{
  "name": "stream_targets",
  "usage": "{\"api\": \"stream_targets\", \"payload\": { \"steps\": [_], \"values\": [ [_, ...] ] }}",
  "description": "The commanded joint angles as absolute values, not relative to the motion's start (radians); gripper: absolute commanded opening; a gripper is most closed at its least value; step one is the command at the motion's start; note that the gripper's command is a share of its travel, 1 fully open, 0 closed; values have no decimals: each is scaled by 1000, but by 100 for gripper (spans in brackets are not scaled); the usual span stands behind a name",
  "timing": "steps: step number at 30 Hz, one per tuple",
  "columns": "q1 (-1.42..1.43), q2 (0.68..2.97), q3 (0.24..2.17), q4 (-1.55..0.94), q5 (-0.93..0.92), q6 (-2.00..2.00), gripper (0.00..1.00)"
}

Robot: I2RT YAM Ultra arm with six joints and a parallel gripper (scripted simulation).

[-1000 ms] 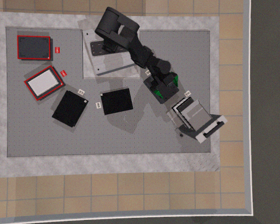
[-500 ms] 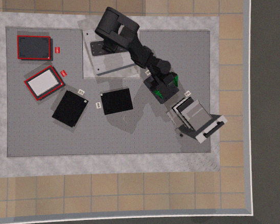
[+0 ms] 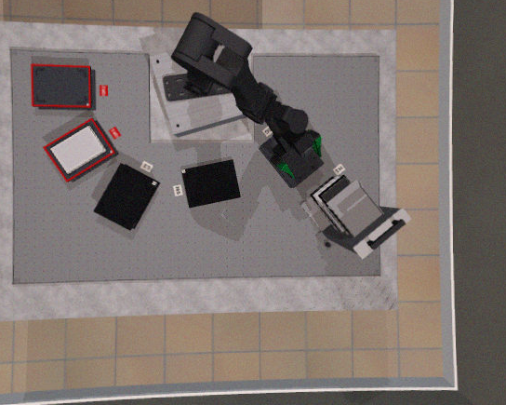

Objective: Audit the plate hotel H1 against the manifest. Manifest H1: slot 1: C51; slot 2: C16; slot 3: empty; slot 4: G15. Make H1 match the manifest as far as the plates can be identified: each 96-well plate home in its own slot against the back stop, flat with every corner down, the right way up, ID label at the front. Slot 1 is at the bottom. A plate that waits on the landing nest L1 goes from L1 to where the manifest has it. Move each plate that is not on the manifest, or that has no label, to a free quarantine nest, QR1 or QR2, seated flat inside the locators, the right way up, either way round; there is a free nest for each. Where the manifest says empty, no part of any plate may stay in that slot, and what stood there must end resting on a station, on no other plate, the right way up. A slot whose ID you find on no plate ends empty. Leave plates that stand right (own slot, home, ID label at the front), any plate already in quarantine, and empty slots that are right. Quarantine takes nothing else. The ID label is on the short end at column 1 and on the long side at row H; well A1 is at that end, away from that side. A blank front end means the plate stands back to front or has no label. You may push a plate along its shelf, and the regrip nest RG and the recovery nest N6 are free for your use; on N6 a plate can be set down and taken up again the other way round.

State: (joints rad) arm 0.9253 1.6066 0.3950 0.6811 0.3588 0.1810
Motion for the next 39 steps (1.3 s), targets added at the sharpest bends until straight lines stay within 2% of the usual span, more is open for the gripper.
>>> {"api": "stream_targets", "payload": {
  "steps": [1,20,39],
  "values": [
    [932,1588,388,691,365,184,100],
    [979,1504,303,681,407,210,100],
    [1020,1302,296,477,442,232,100]
  ]
}}
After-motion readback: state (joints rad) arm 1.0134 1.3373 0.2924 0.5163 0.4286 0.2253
